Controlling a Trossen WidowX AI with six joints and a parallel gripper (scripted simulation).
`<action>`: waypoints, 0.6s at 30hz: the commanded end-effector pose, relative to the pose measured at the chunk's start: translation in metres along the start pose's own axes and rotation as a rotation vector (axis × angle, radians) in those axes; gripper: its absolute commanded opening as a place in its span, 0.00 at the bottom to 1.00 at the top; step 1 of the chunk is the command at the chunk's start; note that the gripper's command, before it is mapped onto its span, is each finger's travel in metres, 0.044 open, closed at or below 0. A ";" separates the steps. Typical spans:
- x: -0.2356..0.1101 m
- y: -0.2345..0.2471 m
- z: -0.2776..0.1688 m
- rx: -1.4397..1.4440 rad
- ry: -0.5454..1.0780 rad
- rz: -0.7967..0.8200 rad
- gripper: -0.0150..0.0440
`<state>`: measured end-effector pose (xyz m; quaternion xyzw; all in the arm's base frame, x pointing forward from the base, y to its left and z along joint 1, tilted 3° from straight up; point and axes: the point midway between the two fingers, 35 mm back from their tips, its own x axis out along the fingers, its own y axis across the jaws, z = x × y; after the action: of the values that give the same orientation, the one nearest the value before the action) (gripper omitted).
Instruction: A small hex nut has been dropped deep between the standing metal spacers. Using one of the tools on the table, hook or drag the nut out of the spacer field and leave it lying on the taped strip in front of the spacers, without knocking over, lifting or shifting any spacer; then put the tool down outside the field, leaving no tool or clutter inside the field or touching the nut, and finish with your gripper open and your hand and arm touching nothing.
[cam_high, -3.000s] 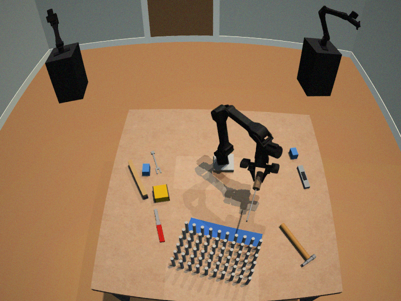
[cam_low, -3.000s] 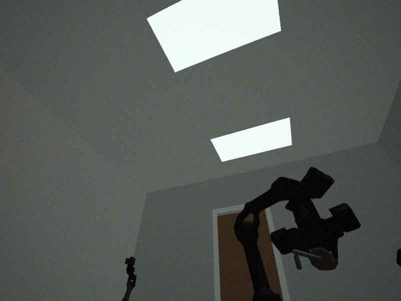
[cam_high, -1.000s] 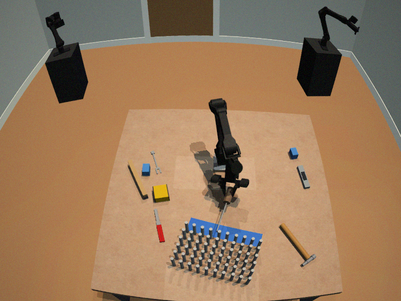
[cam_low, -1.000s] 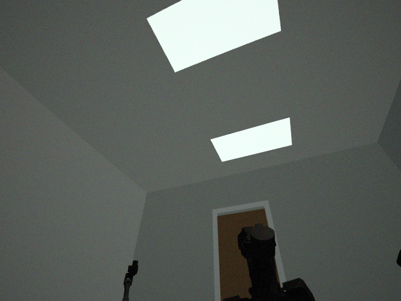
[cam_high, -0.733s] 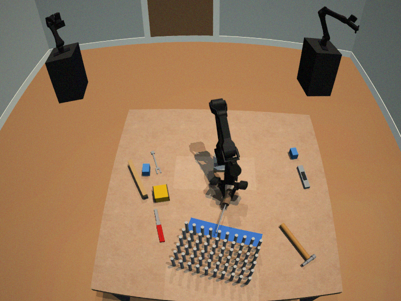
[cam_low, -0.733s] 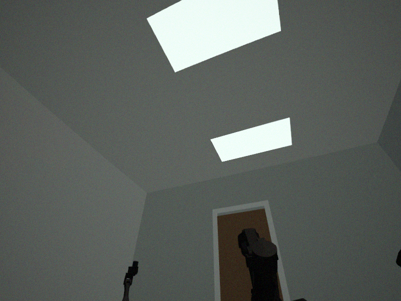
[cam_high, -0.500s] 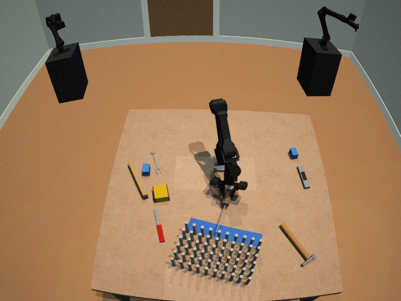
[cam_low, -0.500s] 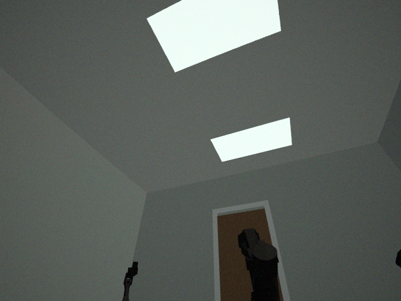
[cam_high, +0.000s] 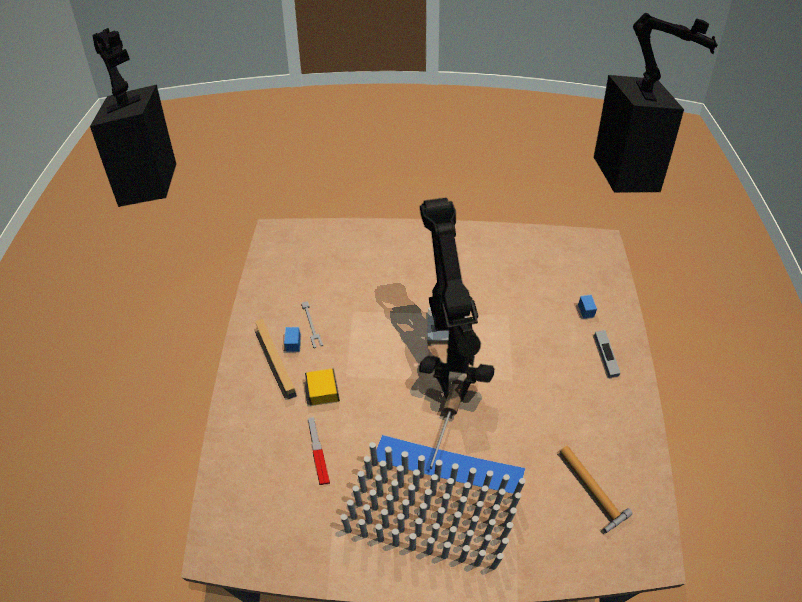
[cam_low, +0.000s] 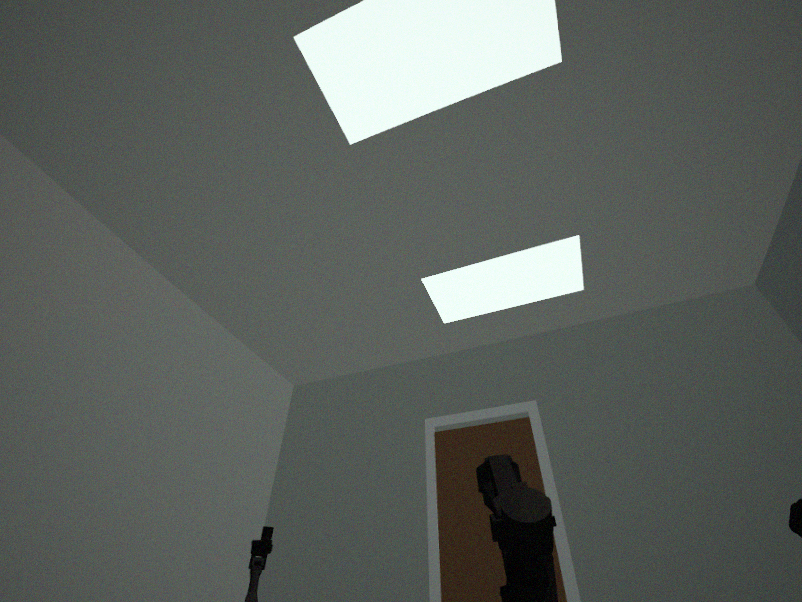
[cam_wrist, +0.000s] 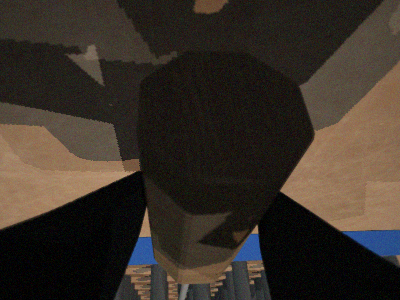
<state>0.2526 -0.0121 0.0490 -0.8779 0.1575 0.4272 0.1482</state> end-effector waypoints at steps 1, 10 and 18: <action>0.001 -0.002 -0.005 -0.005 0.005 -0.004 0.25; 0.003 -0.002 -0.009 -0.005 0.006 -0.004 0.25; 0.005 -0.002 -0.013 -0.005 0.006 -0.004 0.25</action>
<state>0.2609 -0.0158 0.0498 -0.8776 0.1578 0.4278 0.1480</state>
